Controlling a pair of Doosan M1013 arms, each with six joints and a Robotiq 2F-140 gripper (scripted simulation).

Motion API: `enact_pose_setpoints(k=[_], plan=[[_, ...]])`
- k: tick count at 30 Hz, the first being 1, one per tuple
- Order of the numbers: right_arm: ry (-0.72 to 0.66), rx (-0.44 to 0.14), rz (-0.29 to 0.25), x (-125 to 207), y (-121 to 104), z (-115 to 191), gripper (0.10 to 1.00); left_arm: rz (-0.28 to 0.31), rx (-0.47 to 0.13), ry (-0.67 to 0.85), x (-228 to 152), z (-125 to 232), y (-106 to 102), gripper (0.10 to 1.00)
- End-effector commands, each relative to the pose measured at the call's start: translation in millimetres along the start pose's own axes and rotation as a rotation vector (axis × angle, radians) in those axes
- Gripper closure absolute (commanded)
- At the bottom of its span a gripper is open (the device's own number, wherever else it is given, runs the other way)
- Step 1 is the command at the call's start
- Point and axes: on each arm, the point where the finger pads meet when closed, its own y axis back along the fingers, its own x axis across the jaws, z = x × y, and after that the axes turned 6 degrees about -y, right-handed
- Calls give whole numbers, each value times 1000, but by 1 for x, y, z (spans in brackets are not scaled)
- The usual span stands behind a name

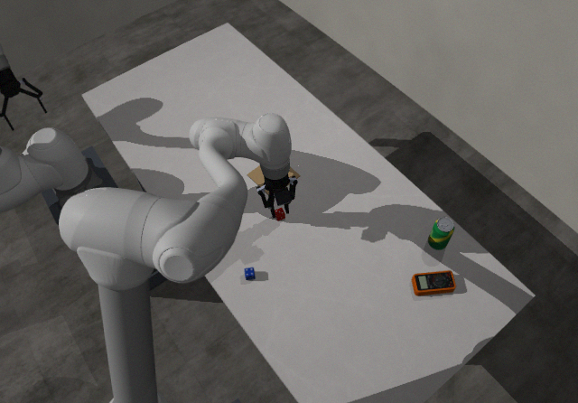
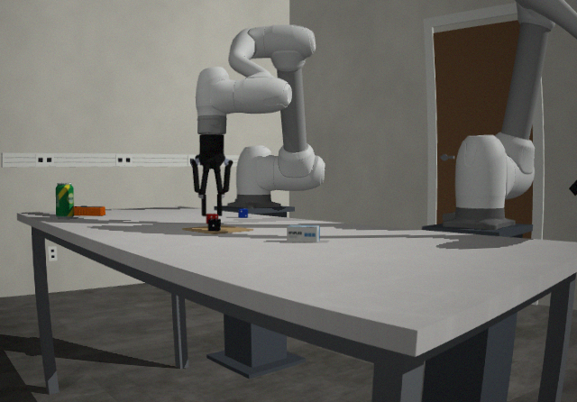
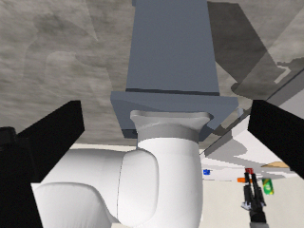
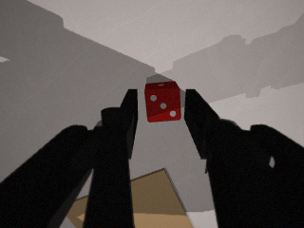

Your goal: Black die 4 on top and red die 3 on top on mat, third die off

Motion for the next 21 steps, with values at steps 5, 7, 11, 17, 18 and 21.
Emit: enact_pose_setpoints(k=[5, 7, 11, 17, 18, 21], plan=[[0, -2, 0, 0, -11, 1, 747, 0, 1, 0, 0, 0, 0, 98], [0, -2, 0, 0, -13, 1, 747, 0, 1, 0, 0, 0, 0, 98], [0, -2, 0, 0, -19, 1, 747, 0, 1, 0, 0, 0, 0, 98], [0, -2, 0, 0, -22, 1, 747, 0, 1, 0, 0, 0, 0, 98], [0, -2, 0, 0, -22, 1, 747, 0, 1, 0, 0, 0, 0, 98], [0, -2, 0, 0, -22, 1, 747, 0, 1, 0, 0, 0, 0, 98]])
